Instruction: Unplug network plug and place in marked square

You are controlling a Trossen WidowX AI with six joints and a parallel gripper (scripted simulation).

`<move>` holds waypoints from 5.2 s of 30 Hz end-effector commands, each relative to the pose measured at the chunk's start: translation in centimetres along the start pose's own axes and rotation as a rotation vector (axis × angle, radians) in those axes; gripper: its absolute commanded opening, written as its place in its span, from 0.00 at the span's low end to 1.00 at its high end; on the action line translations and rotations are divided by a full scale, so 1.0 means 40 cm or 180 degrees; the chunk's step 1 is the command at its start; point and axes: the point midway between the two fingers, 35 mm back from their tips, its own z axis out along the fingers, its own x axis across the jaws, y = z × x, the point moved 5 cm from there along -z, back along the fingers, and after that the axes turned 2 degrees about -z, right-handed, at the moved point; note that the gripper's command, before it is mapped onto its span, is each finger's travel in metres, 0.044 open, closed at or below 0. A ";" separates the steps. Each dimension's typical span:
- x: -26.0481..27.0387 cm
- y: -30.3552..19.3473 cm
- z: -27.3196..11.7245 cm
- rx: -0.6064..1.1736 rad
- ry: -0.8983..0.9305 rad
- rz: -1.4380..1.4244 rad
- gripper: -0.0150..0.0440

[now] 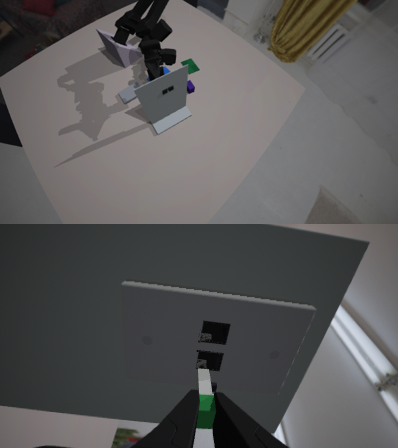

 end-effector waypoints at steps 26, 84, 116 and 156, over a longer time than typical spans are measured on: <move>0.001 -0.015 -0.043 -0.0006 0.0005 0.0007 0.25; -0.129 -0.043 -0.127 0.0003 0.0007 0.0001 0.25; 0.082 -0.019 -0.188 -0.1180 0.2149 -0.0992 0.25; 0.203 0.006 -0.248 -0.2098 0.2884 -0.1065 0.25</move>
